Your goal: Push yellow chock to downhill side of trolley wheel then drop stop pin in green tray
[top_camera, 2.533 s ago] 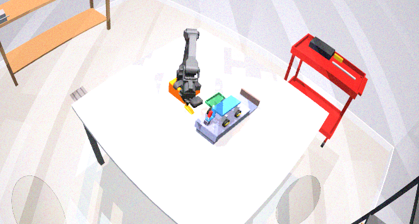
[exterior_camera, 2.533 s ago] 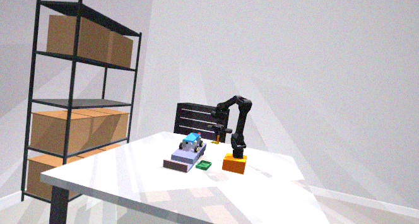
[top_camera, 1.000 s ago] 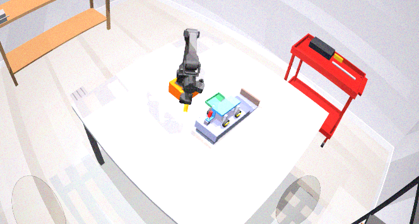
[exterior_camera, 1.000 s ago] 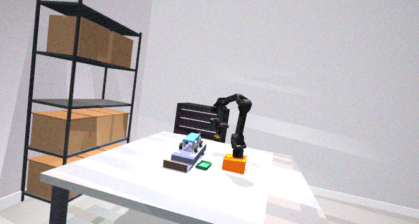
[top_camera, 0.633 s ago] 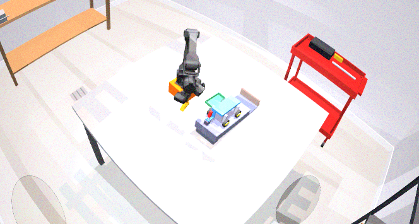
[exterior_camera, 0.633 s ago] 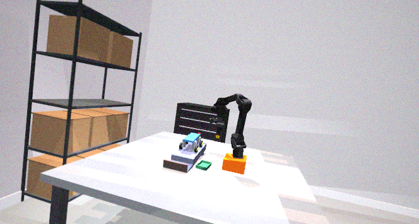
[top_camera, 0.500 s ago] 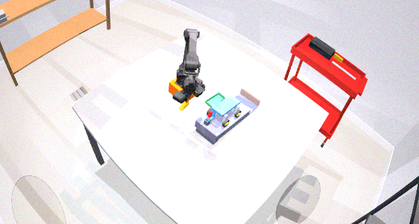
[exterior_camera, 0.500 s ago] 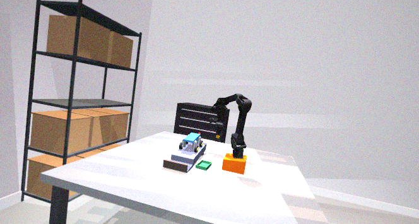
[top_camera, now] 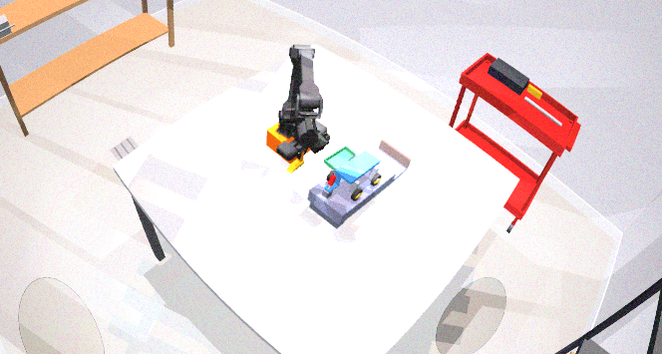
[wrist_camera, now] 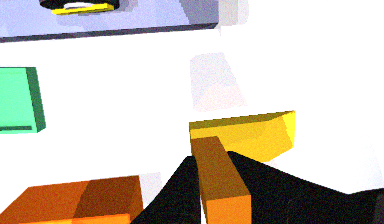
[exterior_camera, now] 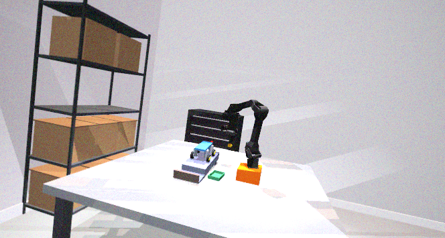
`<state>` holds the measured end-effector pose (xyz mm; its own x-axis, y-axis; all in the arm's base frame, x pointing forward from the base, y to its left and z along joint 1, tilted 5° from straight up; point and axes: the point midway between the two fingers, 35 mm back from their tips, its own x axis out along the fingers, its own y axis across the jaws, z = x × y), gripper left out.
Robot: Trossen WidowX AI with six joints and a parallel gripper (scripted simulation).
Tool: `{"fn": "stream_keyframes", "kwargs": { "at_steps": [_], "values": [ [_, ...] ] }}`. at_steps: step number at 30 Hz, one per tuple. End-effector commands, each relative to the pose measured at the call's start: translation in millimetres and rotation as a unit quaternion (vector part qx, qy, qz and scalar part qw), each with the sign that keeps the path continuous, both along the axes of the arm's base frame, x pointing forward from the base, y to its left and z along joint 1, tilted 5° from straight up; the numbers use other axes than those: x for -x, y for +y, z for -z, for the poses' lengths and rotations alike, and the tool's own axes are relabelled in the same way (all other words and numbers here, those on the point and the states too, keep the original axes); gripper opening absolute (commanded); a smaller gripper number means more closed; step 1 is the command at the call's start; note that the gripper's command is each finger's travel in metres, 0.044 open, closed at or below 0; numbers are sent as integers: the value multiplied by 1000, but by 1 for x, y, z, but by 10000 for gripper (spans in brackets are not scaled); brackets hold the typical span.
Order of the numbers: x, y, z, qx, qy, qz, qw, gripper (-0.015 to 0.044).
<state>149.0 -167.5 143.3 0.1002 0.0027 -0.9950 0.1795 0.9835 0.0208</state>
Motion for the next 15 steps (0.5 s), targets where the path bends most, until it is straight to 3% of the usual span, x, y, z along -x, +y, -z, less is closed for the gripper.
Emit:
{"fn": "stream_keyframes", "kwargs": {
  "at_steps": [1, 15],
  "values": [
    [-5, 14, 1, -2, 2, 9, 1000, 0],
    [-28, 53, 0, -4, 1, 12, 1000, 0]
  ]
}}
